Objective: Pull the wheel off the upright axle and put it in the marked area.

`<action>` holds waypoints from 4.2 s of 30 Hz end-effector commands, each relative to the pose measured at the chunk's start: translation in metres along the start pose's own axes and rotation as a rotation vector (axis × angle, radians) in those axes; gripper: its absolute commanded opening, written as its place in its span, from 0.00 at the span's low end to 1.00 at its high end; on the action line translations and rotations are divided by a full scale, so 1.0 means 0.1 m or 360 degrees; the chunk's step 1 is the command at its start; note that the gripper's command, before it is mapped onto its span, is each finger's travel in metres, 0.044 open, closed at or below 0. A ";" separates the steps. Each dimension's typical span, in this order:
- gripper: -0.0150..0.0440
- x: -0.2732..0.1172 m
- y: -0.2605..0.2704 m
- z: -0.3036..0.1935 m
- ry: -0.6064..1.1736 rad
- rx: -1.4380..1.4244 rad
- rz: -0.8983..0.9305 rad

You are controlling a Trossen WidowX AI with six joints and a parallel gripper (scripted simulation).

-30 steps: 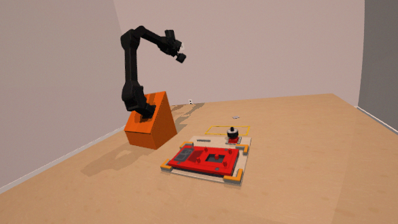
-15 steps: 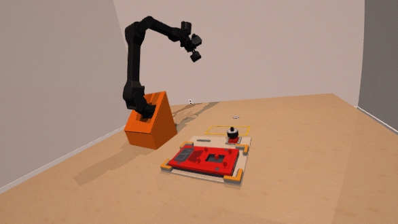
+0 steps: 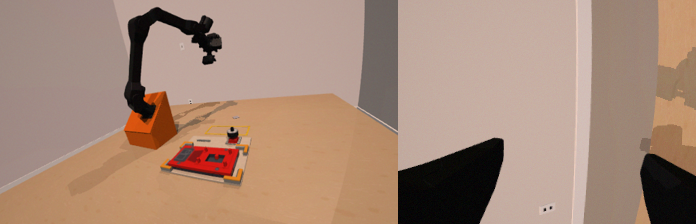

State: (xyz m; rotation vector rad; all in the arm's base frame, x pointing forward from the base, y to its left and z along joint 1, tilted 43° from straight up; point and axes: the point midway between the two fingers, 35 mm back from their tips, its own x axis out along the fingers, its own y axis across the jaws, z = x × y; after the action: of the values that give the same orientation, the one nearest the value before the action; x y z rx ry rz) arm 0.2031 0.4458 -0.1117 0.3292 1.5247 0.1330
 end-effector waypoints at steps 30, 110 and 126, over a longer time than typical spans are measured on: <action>0.76 -1.56 -3.01 2.10 -0.1068 0.1805 -0.1030; 0.25 -1.67 -4.12 2.16 -0.1284 0.2082 -0.1247; 0.25 -1.69 -4.07 2.16 -0.1285 0.2079 -0.1246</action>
State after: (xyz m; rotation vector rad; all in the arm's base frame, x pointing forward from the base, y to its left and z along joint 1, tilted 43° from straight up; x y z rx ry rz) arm 0.3591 -0.0196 -0.0679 0.6526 0.6402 -1.4926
